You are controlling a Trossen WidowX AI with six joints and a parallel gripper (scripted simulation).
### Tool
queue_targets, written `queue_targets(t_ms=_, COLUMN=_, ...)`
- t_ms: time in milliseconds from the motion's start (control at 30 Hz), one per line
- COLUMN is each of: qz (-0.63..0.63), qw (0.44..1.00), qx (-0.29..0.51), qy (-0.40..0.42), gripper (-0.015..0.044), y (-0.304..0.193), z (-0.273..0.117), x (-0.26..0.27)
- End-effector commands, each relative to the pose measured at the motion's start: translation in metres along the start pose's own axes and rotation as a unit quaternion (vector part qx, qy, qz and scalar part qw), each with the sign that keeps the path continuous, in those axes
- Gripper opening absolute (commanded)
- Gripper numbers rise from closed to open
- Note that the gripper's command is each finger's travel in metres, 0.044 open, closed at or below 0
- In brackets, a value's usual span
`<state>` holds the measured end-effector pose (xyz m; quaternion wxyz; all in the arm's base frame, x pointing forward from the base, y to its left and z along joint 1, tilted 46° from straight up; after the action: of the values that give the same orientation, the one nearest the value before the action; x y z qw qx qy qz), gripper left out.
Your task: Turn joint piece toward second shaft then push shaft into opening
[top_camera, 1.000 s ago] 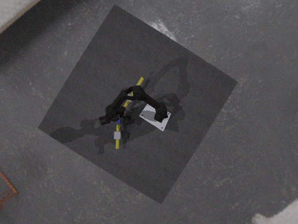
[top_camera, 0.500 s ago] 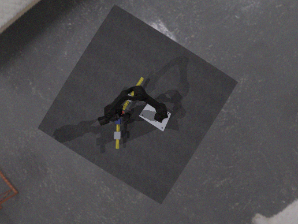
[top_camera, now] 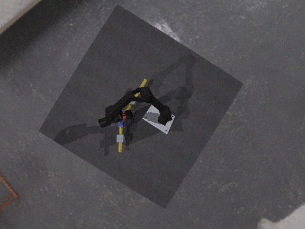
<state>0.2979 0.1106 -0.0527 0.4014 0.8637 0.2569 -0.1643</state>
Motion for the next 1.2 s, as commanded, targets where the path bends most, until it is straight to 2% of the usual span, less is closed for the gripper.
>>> queue_targets(t_ms=0, qz=-0.063, qw=0.998, qx=0.008, qy=0.01, gripper=0.044, y=0.002, z=-0.015, x=-0.001)
queue_targets(t_ms=300, qz=-0.215, qw=0.976, qx=0.02, qy=0.028, gripper=0.044, y=0.006, z=-0.042, x=-0.007)
queue_targets(t_ms=633, qz=-0.376, qw=0.925, qx=0.027, qy=0.05, gripper=0.044, y=0.01, z=-0.071, x=-0.017)
queue_targets(t_ms=967, qz=-0.38, qw=0.924, qx=0.025, qy=0.049, gripper=0.044, y=0.01, z=-0.07, x=-0.018)
queue_targets(t_ms=1033, qz=-0.381, qw=0.923, qx=0.028, qy=0.053, gripper=0.044, y=0.022, z=-0.069, x=-0.02)
queue_targets(t_ms=1167, qz=-0.387, qw=0.918, qx=0.036, qy=0.072, gripper=0.044, y=0.091, z=-0.055, x=-0.04)
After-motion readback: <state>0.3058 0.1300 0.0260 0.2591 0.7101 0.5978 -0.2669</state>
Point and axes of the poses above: the point midway between the two fingers, 35 mm back from their tips, its own z axis out along the fingers, its own x axis across the jaws, y = z × x, the point moved 5 cm from there along -z, back along the fingers, and after that the axes turned 5 degrees about z, right-handed, at the moved point
